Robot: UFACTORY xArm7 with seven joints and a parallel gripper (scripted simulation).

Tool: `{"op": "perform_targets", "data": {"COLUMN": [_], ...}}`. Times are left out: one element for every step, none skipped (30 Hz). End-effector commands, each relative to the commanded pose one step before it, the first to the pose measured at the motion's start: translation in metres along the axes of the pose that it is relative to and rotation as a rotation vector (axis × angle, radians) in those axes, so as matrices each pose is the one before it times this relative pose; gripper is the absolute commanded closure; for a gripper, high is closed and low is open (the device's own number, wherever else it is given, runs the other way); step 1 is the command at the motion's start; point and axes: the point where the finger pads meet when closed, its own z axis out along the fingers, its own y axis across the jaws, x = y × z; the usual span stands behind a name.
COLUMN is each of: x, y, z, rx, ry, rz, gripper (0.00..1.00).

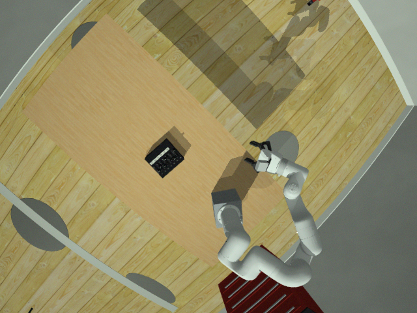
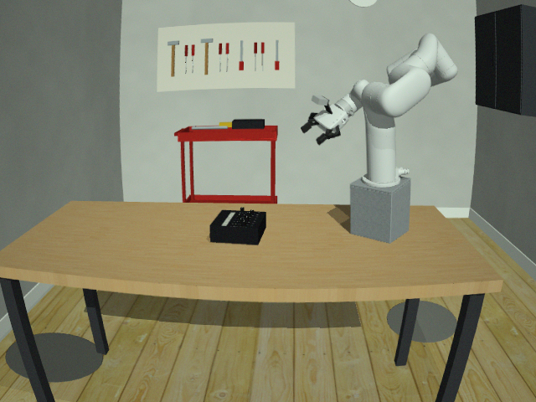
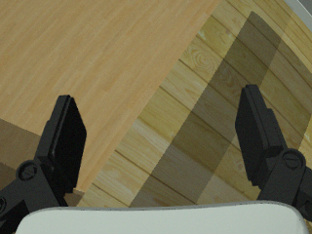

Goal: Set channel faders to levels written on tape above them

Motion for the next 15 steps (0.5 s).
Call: {"op": "perform_targets", "data": {"x": [0.00058,0.01372,0.01663,0.00000,0.00000,0.00000,0.00000,0.00000,0.00000,0.00000,0.00000,0.00000,0.00000,0.00000,0.00000], "y": [0.00172,0.01381,0.01385,0.00000,0.00000,0.00000,0.00000,0.00000,0.00000,0.00000,0.00000,0.00000,0.00000,0.00000,0.00000], "z": [-0.00048,0.00843,0.01056,0.00000,0.00000,0.00000,0.00000,0.00000,0.00000,0.00000,0.00000,0.00000,0.00000,0.00000,0.00000], "rx": [0.00290,0.05252,0.05317,0.00000,0.00000,0.00000,0.00000,0.00000,0.00000,0.00000,0.00000,0.00000,0.00000,0.00000,0.00000], "ry": [-0.00475,-0.05260,-0.05274,0.00000,0.00000,0.00000,0.00000,0.00000,0.00000,0.00000,0.00000,0.00000,0.00000,0.00000,0.00000], "rz": [-0.00275,-0.02954,-0.03438,0.00000,0.00000,0.00000,0.00000,0.00000,0.00000,0.00000,0.00000,0.00000,0.00000,0.00000,0.00000], "gripper": [0.00,0.00,0.00,0.00,0.00,0.00,0.00,0.00,0.00,0.00,0.00,0.00,0.00,0.00,0.00]}}
